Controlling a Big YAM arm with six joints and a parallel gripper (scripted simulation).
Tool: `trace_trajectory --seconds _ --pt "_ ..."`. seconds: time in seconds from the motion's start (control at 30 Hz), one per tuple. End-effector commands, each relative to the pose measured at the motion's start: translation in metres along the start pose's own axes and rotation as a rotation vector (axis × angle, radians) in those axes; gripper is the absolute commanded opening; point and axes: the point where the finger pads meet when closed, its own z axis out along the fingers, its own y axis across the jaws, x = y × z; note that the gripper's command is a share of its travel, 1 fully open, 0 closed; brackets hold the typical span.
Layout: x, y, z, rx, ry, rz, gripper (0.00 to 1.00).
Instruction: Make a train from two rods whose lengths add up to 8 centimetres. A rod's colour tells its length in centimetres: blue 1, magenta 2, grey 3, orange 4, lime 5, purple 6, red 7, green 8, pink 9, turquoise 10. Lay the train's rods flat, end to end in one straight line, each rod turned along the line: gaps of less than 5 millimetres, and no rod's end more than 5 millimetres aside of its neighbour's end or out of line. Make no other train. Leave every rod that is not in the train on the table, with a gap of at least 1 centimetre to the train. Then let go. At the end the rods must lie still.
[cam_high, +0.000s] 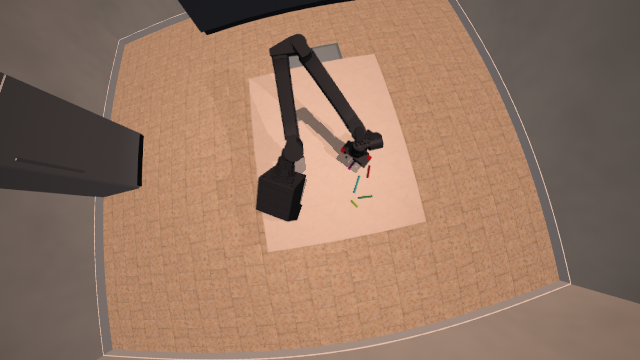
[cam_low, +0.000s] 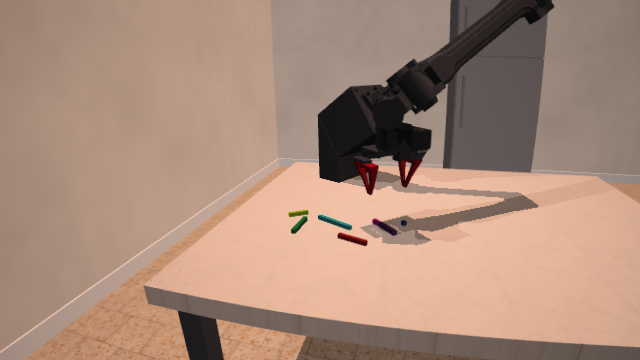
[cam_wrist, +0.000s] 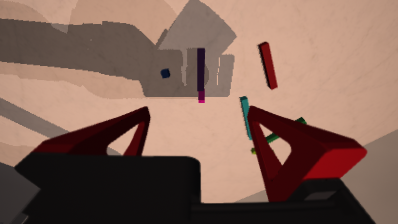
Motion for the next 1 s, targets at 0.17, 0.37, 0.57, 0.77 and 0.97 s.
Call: trace_trajectory --seconds 0.17,0.37,0.57,0.77,0.97 --pt "-0.015 -0.009 -0.031 0.033 -0.025 -0.032 1.00" --pt "-0.016 -0.009 -0.068 0.036 -0.024 -0.036 1.00" --pt "-0.015 -0.010 -0.098 0.036 -0.020 -0.031 1.00" --pt "-0.006 -0.005 -0.104 0.022 -0.012 -0.013 1.00" --pt "-0.013 -0.007 -0.105 0.025 -0.014 -0.040 1.00"
